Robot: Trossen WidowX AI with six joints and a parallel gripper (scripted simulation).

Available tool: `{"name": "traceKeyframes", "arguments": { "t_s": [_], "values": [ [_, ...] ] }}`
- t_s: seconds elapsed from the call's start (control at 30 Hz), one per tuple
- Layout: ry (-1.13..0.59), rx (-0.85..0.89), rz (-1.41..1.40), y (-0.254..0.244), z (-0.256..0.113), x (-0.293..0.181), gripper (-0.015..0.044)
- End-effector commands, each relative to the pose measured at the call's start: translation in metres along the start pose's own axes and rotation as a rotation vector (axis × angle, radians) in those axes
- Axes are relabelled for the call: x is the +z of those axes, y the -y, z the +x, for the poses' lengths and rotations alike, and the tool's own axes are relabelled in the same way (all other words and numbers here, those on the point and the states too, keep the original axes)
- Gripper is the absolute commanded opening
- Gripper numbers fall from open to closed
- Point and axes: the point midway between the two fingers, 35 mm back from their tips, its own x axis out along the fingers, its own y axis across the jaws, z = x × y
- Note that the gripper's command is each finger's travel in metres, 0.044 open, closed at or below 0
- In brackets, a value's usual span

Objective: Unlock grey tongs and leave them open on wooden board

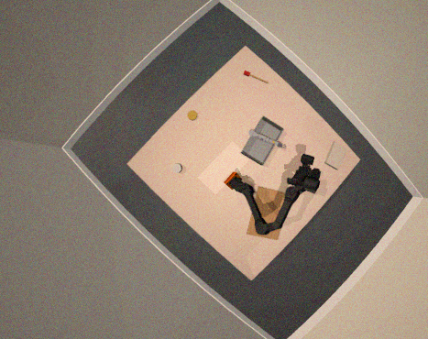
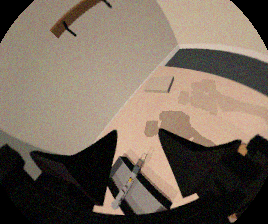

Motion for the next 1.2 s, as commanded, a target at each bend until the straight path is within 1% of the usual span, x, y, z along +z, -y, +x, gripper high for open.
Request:
{"name": "traceKeyframes", "arguments": {
  "t_s": [0.0,0.23,0.4,0.47,0.93,1.17],
  "values": [
    [-0.162,-0.050,0.164,-0.024,0.025,-0.066,0.0260],
    [-0.339,-0.218,0.399,-0.045,0.044,-0.168,0.0260],
    [-0.397,-0.383,0.542,-0.046,0.043,-0.240,0.0260],
    [-0.401,-0.435,0.579,-0.044,0.041,-0.260,0.0260],
    [-0.402,-0.441,0.584,-0.046,0.039,-0.265,0.0260],
    [-0.403,-0.441,0.584,-0.045,0.045,-0.268,0.0260]
  ]
}}
